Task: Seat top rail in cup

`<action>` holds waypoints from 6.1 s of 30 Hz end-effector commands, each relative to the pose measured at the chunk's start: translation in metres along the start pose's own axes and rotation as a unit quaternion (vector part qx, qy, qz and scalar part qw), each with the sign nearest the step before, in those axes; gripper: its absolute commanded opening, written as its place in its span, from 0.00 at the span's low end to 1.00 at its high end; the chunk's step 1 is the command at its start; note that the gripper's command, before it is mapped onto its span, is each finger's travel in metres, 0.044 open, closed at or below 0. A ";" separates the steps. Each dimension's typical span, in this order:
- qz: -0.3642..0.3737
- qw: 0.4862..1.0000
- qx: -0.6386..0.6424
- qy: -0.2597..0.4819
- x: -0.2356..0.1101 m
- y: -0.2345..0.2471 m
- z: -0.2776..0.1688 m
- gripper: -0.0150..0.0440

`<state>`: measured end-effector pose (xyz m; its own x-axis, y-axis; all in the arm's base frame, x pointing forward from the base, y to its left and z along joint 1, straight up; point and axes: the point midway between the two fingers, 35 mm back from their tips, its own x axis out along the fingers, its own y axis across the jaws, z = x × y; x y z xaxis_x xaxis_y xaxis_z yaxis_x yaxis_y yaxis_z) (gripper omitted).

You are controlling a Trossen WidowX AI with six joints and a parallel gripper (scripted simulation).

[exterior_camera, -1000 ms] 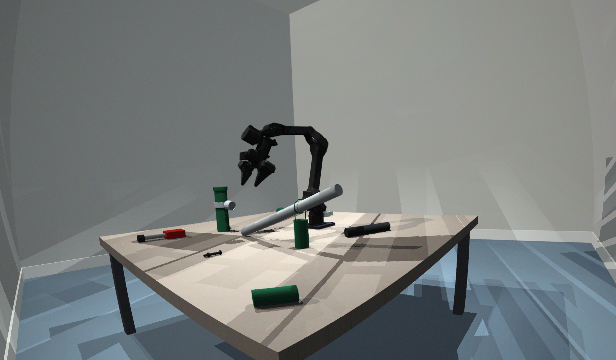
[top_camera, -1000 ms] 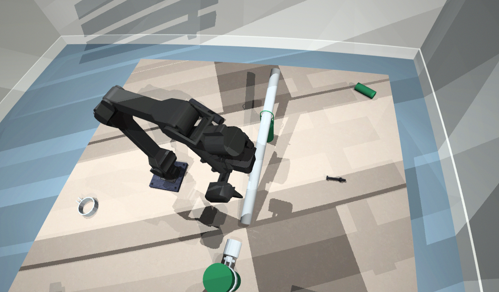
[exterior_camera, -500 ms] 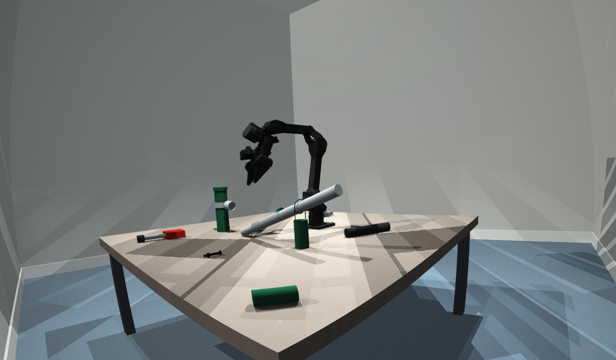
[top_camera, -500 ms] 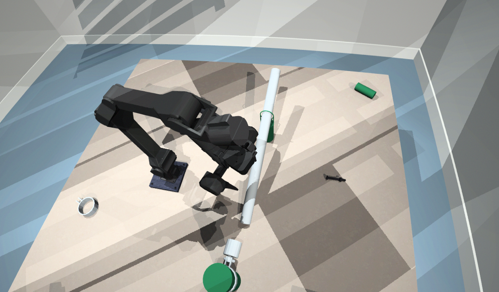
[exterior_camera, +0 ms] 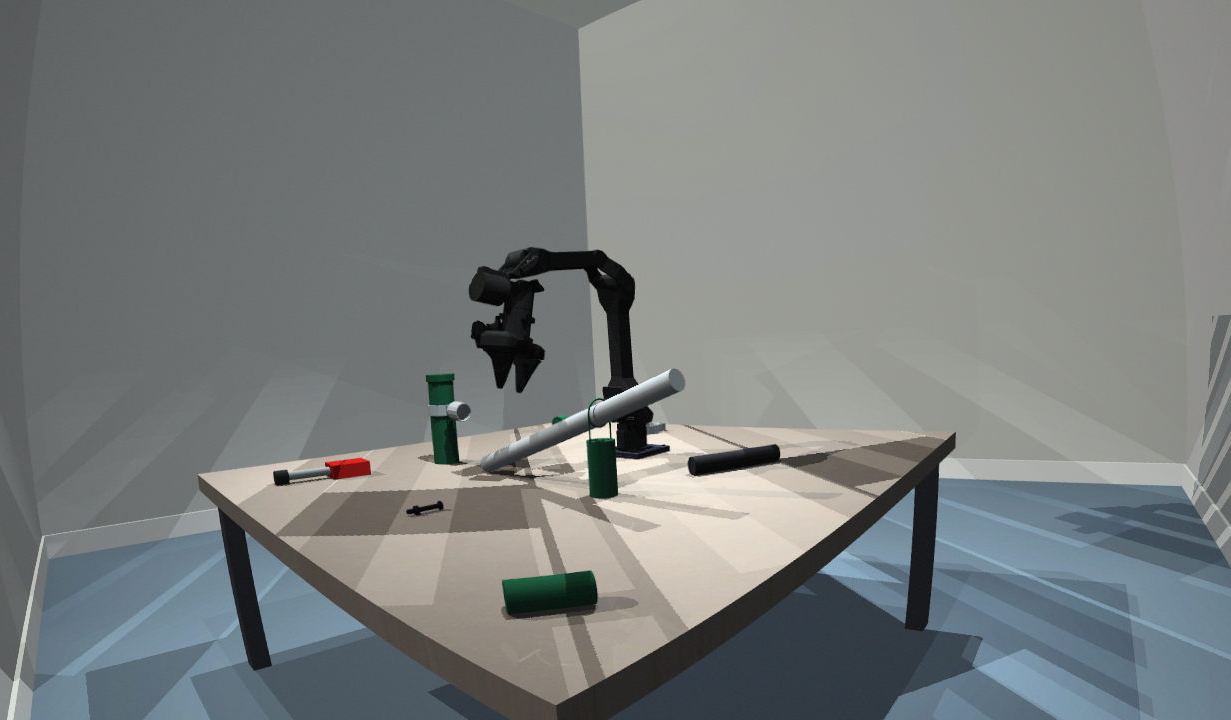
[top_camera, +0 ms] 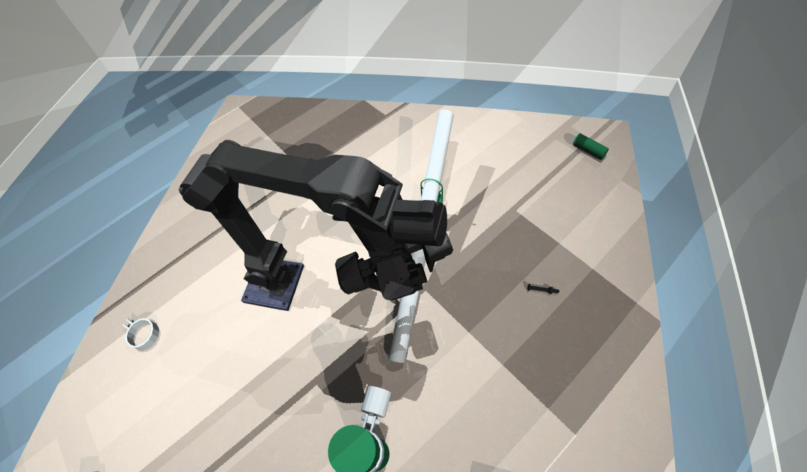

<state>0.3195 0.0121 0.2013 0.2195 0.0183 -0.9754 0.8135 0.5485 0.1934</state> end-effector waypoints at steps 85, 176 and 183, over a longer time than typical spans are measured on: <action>-0.095 0.960 0.261 0.025 0.138 -0.007 -0.028 0.69; -0.138 0.952 0.251 -0.105 0.068 -0.021 0.021 0.25; -0.138 0.952 0.251 -0.105 0.067 -0.022 0.023 0.25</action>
<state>0.3256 -0.0145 0.1302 0.0076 -0.2606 -0.9654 0.9992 0.0407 -0.0031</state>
